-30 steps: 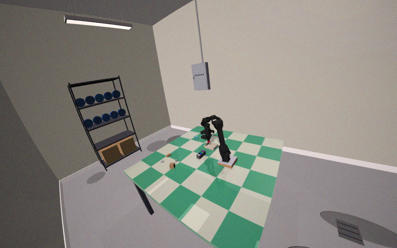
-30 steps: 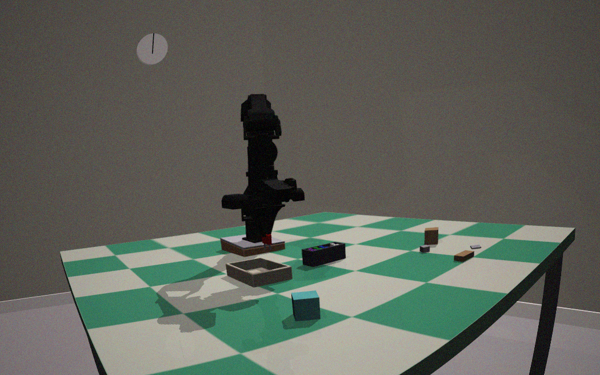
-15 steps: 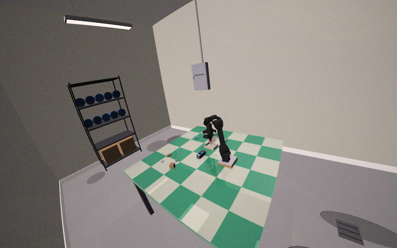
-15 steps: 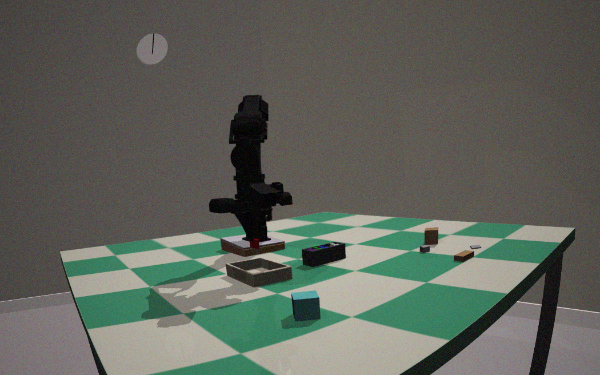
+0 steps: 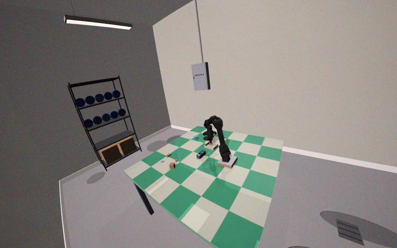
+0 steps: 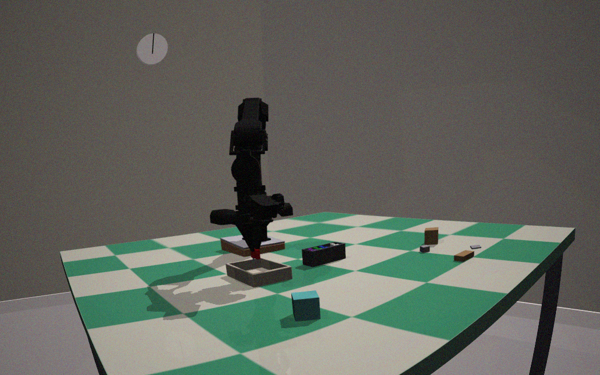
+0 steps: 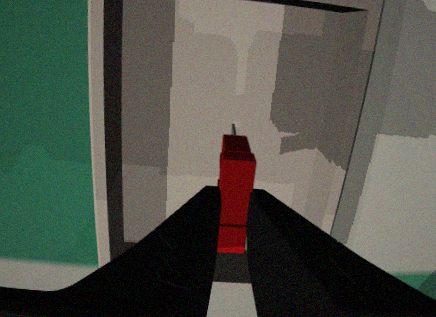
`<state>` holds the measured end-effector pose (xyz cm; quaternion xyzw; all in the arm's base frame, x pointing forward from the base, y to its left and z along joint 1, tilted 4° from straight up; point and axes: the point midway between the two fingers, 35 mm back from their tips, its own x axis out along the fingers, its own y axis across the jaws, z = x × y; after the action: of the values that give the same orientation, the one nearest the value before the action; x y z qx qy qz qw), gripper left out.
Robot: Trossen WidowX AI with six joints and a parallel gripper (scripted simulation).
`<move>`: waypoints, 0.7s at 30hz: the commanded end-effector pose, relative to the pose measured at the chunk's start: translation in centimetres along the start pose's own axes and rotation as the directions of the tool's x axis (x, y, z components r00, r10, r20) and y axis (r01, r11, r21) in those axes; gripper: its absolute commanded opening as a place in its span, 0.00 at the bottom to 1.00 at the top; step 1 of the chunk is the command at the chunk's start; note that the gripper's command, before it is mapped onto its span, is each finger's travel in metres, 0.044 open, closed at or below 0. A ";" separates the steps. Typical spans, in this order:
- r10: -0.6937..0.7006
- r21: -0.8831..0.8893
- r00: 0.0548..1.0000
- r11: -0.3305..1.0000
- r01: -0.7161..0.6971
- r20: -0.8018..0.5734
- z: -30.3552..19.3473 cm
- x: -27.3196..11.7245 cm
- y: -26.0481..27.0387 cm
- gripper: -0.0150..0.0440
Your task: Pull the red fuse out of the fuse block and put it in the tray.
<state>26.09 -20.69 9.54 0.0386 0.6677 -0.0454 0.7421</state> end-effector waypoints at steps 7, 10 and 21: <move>0.002 -0.001 1.000 1.000 -0.002 -0.004 -0.1 0.7 0.1 0.30; 0.002 -0.001 1.000 1.000 -0.002 -0.004 -0.1 0.7 0.1 0.43; 0.006 -0.001 1.000 1.000 -0.006 -0.005 0.0 -1.1 0.1 0.81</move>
<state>25.93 -20.52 8.98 0.0420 0.6727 -0.0417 0.7376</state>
